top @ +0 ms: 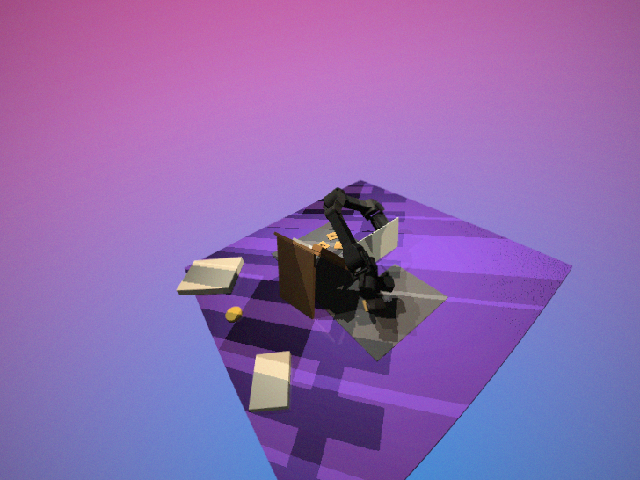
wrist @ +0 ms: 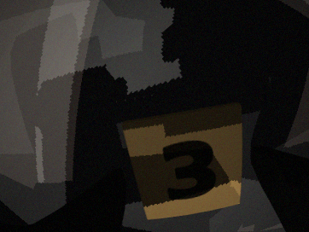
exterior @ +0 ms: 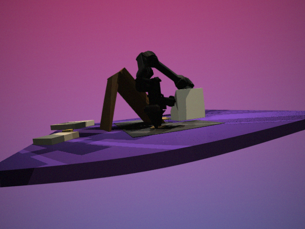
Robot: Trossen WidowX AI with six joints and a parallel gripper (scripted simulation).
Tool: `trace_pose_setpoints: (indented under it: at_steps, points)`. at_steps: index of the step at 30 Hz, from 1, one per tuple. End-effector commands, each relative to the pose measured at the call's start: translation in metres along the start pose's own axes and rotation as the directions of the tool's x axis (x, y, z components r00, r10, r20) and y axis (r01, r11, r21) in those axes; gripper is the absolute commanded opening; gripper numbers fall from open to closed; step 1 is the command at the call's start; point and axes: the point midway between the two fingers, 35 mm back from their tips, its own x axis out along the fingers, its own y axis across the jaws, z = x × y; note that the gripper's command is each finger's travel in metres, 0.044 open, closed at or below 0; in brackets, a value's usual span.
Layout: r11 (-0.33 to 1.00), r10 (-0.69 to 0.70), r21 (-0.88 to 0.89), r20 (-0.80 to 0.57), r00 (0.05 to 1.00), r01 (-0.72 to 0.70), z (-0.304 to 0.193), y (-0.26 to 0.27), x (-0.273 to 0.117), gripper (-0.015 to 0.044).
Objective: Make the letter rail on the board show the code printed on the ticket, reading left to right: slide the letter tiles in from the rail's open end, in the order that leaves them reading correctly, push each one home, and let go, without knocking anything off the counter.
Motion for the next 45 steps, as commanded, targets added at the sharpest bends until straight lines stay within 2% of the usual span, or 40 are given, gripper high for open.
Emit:
trace_pose_setpoints:
  at_steps: [1, 12, 20, 45]
  points:
    - [1.0, 0.001, -0.003, -0.005, 1.0, -0.001, -0.001, 0.0, 0.0, 0.0287]
    - [1.0, 0.001, -0.003, -0.005, 1.0, -0.001, -0.001, 0.0, 0.0, 0.0214]
    - [1.0, 0.0, -0.003, -0.005, 1.0, 0.0, 0.001, -0.001, -0.007, 0.0004]
    - [1.0, -0.001, -0.003, -0.005, 1.0, 0.001, -0.001, -0.001, -0.023, 0.0]
